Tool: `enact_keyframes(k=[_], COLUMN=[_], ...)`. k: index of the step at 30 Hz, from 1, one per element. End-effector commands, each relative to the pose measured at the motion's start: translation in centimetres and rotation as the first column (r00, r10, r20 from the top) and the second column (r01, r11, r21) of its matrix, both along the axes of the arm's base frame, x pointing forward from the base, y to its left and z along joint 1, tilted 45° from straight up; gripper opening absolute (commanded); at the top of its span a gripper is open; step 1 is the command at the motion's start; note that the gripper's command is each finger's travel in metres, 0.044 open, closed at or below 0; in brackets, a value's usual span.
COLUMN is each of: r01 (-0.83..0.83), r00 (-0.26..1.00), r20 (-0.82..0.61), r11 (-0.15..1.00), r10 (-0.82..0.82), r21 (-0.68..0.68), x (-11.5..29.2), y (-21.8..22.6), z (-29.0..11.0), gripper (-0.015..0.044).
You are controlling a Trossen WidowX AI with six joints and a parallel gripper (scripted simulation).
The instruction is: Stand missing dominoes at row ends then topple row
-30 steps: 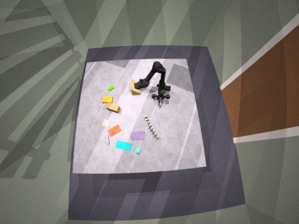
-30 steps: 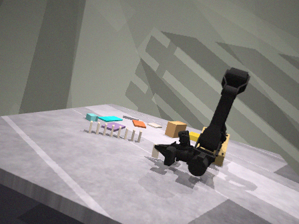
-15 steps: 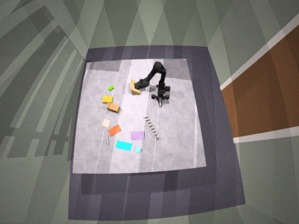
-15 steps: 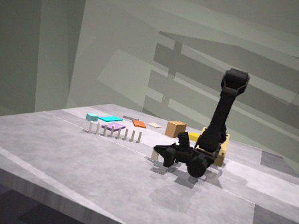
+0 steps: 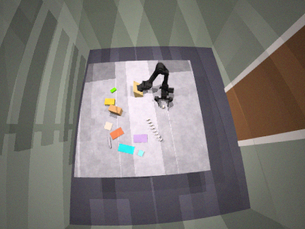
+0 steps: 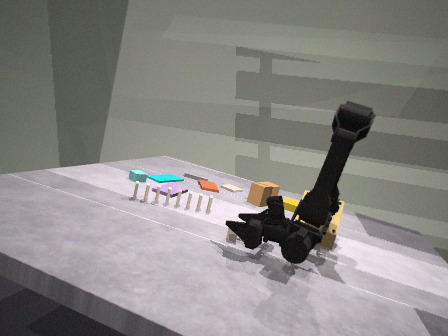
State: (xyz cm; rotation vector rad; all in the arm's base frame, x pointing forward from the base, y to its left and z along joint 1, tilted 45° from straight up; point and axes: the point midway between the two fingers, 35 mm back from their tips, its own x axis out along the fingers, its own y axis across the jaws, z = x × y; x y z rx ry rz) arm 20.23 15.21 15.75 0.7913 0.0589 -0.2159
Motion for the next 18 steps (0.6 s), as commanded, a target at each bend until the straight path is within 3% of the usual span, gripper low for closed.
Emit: enact_keyframes(k=[1,8,13,18], r01=[0.004,0.001,-0.087,-0.315], r00=[1.000,1.000,0.977,0.885], r20=[0.005,-0.011,-0.209,-0.459], r11=[1.000,1.000,0.964,0.829], r10=[-0.004,-0.001,0.033,0.080], r21=[0.013,-0.009,-0.251,-0.463], x=[-0.2,-0.3,2.4,5.5], y=[-1.5,-3.1,-3.2,-4.3], z=[1.8,3.2,3.0,2.9], gripper=[0.0440,0.0440,0.0440,0.0440])
